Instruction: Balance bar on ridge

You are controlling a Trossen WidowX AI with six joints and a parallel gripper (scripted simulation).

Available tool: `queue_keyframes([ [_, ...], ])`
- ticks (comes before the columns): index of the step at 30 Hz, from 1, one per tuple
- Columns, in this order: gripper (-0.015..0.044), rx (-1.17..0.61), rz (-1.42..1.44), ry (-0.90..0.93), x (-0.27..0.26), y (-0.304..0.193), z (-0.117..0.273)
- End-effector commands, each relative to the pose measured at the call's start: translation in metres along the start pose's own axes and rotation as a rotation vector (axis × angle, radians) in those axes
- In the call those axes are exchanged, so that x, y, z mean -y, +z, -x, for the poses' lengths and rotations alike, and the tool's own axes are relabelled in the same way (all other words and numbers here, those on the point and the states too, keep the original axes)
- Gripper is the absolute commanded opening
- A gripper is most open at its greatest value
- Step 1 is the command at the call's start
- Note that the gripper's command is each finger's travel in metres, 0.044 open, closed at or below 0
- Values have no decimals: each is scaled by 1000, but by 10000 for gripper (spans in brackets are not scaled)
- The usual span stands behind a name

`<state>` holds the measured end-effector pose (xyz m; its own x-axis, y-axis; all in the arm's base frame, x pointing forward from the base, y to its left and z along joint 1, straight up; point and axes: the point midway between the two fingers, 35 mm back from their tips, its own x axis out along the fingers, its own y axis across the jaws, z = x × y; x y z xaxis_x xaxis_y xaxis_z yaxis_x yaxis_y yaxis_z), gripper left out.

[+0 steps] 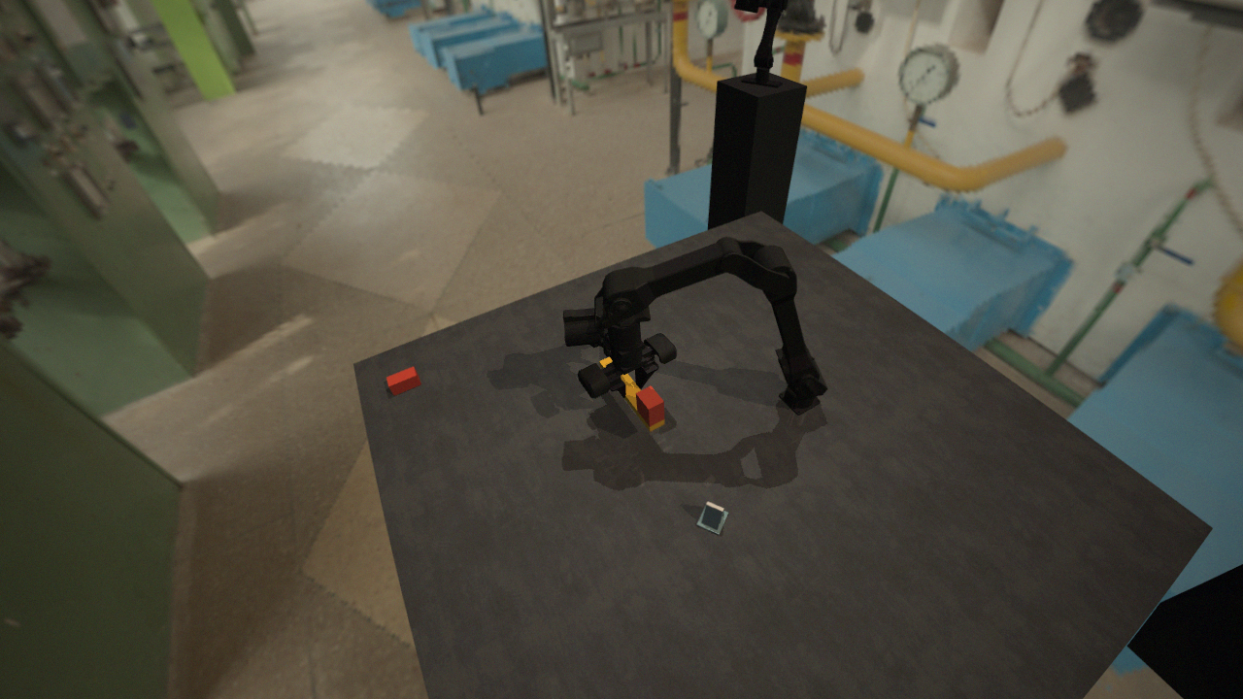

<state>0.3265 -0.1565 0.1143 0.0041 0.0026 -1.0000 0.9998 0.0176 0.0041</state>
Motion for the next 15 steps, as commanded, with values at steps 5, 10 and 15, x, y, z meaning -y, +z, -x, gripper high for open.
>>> queue_keyframes([
  [5,0,15,-3,21,0,0,27],
  [10,0,15,-3,21,2,-1,36],
  [15,0,14,-41,21,-2,-10,36],
])
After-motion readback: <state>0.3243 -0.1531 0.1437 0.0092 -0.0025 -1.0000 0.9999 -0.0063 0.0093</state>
